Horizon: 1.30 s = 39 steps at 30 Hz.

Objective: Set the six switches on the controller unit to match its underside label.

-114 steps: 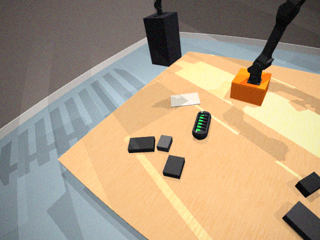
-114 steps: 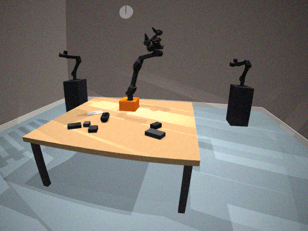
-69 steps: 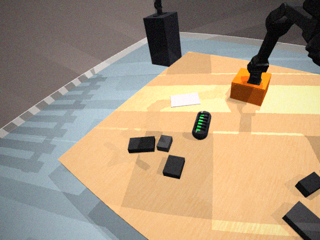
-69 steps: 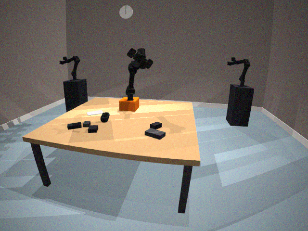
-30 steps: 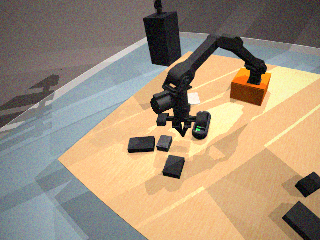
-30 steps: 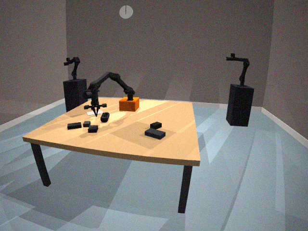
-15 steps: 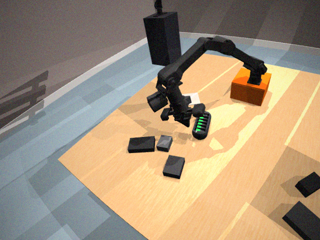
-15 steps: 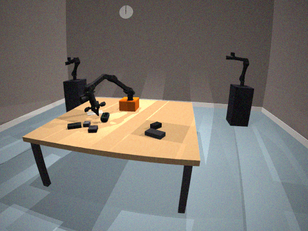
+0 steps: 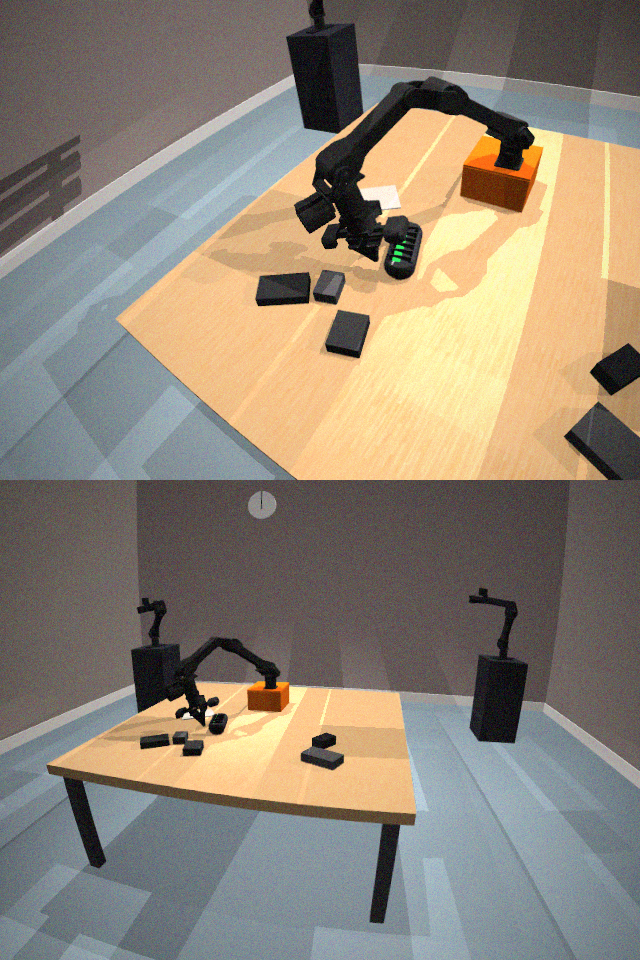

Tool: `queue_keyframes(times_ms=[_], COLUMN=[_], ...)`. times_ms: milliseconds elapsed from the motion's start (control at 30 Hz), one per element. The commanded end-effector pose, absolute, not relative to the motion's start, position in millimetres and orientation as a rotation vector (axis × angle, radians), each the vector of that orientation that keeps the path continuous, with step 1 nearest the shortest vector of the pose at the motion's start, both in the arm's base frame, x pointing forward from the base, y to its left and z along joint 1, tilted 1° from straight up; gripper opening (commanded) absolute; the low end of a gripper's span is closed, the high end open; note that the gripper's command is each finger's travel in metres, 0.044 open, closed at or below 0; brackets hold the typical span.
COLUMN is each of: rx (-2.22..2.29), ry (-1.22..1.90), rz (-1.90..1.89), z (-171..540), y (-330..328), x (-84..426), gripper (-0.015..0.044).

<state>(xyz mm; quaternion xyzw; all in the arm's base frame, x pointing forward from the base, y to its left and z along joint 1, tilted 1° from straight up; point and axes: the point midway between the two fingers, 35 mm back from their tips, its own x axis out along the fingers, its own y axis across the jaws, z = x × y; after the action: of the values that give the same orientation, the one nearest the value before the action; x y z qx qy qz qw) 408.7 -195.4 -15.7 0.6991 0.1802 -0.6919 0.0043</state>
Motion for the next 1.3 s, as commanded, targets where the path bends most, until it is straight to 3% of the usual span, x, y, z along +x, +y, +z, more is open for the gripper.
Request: queue_keyframes(times_ms=[0,1267], rx=[2.189,2.189], ry=[0.575,0.575], rz=[-2.170,-2.171], z=[-24.2,-43.6], y=[-194.4,-186.2], x=[407.8,406.2], gripper=[0.0000,0.0000])
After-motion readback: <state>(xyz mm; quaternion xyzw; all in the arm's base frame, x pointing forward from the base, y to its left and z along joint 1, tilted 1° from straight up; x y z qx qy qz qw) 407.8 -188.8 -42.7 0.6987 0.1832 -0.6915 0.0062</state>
